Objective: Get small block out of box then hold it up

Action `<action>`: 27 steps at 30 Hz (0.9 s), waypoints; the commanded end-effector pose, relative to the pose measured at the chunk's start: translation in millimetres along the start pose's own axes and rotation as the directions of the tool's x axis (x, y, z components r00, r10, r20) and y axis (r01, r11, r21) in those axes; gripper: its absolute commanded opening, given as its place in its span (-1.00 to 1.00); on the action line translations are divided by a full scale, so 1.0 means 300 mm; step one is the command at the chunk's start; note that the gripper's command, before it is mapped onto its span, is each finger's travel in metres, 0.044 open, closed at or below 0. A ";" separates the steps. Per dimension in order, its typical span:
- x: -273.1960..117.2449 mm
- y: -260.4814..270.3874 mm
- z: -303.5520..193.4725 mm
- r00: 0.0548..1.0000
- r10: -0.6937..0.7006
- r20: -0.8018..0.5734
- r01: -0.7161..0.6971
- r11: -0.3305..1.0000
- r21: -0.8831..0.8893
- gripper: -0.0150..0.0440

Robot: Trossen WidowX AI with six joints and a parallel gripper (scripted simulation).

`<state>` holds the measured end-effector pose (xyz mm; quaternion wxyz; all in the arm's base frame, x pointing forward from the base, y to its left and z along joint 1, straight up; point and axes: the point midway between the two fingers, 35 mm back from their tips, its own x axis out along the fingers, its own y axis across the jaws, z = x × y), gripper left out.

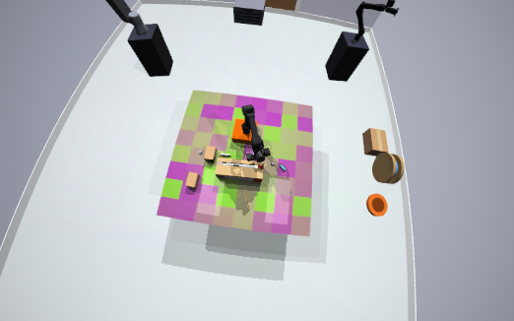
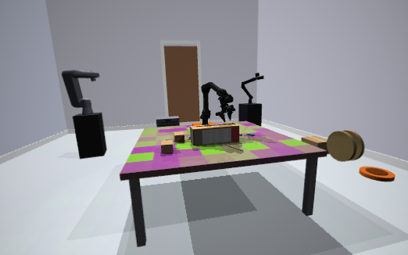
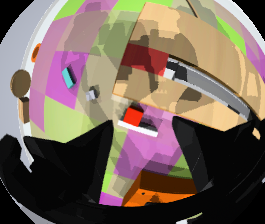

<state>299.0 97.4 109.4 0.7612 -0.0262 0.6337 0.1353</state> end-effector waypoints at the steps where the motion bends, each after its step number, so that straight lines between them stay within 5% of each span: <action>1: -0.023 0.048 -0.024 0.992 -0.102 0.078 0.123 0.569 -0.813 0.47; 14: -0.034 0.078 -0.038 0.974 -0.178 0.137 0.098 -0.213 -0.972 0.47; 27: -0.048 0.105 -0.050 0.949 -0.240 0.203 -0.097 -0.838 -0.537 0.47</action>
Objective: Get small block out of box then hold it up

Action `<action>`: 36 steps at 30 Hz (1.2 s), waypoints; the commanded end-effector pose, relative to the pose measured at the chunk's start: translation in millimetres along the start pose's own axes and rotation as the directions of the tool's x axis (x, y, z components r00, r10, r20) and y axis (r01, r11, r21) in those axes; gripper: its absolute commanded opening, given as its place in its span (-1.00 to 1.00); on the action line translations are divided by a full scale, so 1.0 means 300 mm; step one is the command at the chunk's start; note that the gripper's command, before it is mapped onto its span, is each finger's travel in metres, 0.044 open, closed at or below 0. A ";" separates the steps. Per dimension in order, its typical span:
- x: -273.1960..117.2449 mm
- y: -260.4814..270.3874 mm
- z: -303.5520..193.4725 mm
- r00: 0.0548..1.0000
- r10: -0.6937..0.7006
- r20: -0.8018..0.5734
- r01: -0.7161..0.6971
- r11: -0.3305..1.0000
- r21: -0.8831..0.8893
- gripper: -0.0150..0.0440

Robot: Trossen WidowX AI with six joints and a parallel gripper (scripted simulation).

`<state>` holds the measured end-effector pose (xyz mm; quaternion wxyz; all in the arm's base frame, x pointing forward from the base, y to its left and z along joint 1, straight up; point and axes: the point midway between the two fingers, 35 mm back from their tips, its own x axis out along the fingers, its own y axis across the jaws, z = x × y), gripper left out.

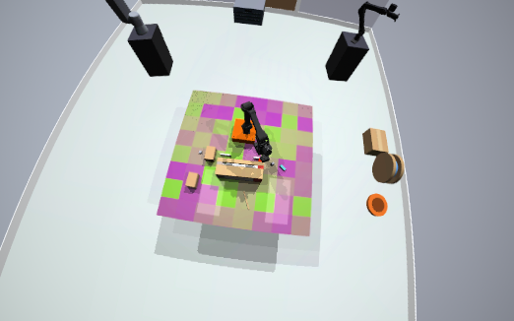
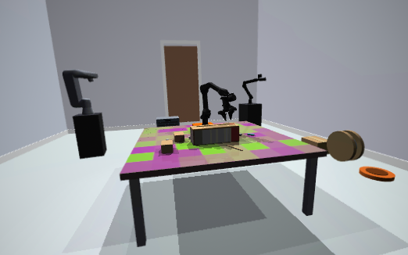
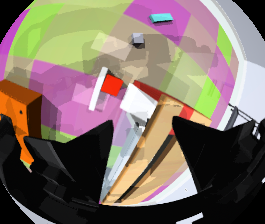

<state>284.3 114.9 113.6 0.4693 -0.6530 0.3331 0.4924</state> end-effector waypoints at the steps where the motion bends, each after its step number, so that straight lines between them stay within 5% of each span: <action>1: -0.045 0.011 0.032 0.991 -0.098 -0.092 -0.015 0.598 -0.802 0.47; 5: -0.049 0.012 0.036 0.989 -0.109 -0.103 -0.045 0.442 -0.896 0.47; 23: -0.049 0.012 0.037 0.989 -0.109 -0.104 -0.046 0.439 -0.897 0.47; 30: 0.226 0.079 0.047 0.989 -0.109 -0.104 -0.046 0.439 -0.898 0.47; 36: 0.256 0.094 0.047 0.989 -0.109 -0.104 -0.046 0.439 -0.898 0.47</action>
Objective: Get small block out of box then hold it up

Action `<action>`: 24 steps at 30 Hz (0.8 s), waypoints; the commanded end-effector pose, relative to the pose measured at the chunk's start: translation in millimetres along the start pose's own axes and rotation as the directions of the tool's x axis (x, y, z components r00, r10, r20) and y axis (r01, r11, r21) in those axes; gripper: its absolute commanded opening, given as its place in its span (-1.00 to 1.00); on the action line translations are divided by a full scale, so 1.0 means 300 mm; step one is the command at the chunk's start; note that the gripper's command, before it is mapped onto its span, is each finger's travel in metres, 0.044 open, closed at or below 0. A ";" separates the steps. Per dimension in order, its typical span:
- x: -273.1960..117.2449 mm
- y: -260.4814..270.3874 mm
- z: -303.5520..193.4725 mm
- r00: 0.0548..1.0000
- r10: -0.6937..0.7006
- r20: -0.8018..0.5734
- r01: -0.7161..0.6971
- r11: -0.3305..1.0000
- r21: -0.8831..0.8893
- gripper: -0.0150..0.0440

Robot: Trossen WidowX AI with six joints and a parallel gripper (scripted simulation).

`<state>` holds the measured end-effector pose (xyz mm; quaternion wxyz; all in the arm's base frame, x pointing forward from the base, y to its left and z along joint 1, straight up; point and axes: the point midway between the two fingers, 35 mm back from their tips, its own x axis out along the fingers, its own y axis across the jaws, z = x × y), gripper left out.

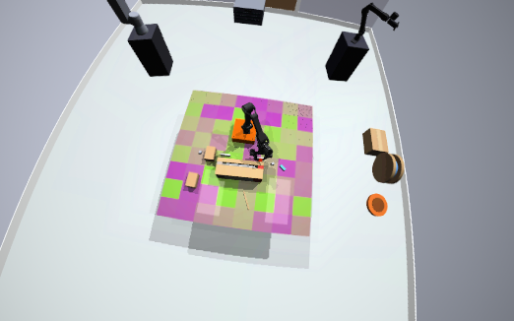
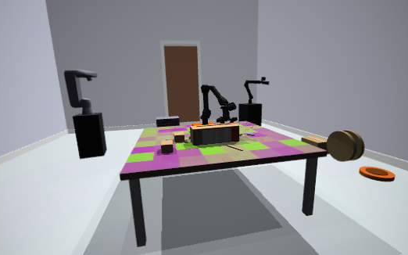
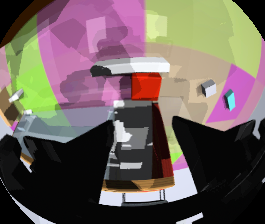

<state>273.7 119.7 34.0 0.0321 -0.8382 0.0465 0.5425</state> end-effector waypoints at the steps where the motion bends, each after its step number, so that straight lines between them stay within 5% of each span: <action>1: 0.016 -0.005 -0.005 1.000 -0.010 -0.015 0.010 1.000 0.002 0.47; 24: 0.129 -0.015 0.043 1.000 -0.010 -0.015 0.011 1.000 0.002 0.47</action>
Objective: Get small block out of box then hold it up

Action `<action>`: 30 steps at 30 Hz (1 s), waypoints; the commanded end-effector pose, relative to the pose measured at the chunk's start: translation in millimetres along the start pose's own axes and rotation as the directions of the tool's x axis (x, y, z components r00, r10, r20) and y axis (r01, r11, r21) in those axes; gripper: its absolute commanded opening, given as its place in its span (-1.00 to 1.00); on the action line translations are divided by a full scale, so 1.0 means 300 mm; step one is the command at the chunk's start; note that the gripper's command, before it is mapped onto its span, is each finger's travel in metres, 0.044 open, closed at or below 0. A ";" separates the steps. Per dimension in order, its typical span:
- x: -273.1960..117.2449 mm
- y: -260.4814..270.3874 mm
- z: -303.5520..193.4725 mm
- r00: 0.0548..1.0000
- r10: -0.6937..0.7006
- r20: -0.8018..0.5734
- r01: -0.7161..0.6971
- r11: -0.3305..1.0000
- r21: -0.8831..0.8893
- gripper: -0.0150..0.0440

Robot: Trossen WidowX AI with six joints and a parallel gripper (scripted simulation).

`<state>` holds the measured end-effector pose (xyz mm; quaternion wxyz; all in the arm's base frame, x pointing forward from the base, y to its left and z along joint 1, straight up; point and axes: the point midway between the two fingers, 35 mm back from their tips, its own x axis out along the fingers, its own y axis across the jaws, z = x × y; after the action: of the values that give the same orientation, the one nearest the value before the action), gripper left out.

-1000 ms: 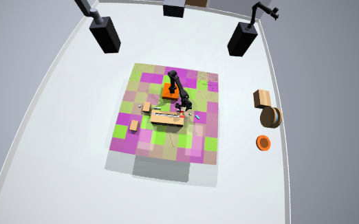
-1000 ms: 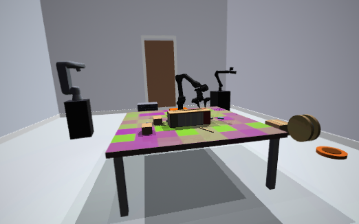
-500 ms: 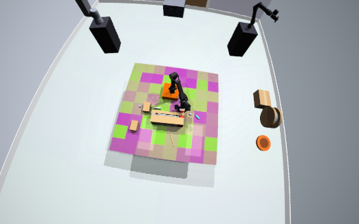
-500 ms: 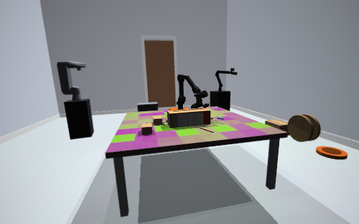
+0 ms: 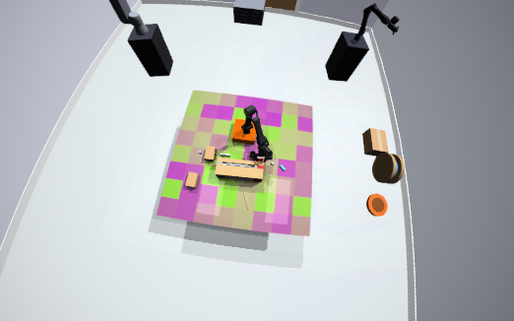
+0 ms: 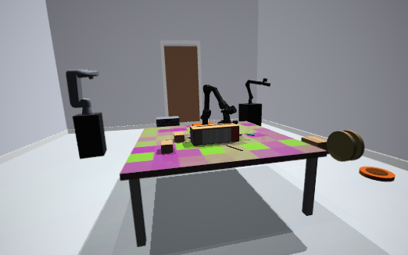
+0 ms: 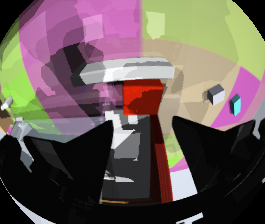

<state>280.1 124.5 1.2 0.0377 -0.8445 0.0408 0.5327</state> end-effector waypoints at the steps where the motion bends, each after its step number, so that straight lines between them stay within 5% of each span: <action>1: 0.026 0.003 0.019 1.000 0.006 0.007 -0.006 1.000 -0.002 0.47; 16: 0.085 0.005 0.056 1.000 0.006 0.008 -0.006 1.000 -0.002 0.47; 23: 0.085 0.005 0.056 1.000 0.006 0.008 -0.006 1.000 -0.002 -0.15; 30: 0.075 0.002 0.035 1.000 -0.002 0.002 0.002 0.997 0.072 -0.49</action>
<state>276.8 124.1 -27.6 0.0466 -0.8423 0.0487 0.5347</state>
